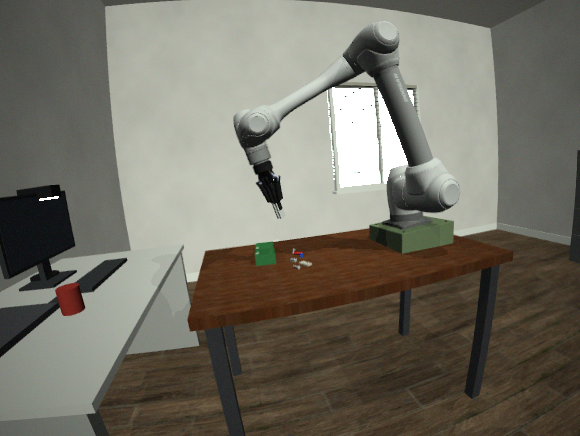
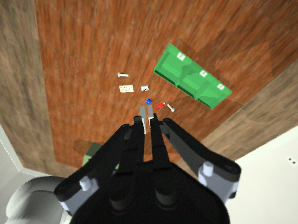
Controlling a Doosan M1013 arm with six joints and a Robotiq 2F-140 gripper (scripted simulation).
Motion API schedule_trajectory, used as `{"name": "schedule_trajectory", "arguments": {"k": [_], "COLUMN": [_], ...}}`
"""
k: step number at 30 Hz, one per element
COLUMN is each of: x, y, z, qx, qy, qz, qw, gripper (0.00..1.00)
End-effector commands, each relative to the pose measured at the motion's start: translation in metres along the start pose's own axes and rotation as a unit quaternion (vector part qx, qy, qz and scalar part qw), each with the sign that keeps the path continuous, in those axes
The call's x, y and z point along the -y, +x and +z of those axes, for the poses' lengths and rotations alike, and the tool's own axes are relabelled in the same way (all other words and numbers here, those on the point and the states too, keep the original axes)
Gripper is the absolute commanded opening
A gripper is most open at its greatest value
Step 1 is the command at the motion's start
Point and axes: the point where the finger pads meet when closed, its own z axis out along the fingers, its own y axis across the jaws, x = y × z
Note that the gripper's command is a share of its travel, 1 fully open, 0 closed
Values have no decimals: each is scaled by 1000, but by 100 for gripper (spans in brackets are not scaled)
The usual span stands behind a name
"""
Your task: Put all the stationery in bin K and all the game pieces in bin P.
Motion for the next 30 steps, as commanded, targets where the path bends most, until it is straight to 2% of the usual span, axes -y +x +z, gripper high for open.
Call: {"name": "schedule_trajectory", "arguments": {"k": [1,4,6,8,15,25,30], "x": [5,13,13,17,26,26,-13], "y": [-6,-18,-18,-24,-36,-36,-36], "z": [2,6,6,8,12,12,26], "qx": [-29,-53,-53,-80,-130,-130,-129], "qy": [-19,-24,-24,-30,-32,-32,-34], "qz": [70,123,123,182,285,285,268], "qw": [997,991,991,980,949,949,954], "gripper": [5,5,5,5,5,5,5]}}
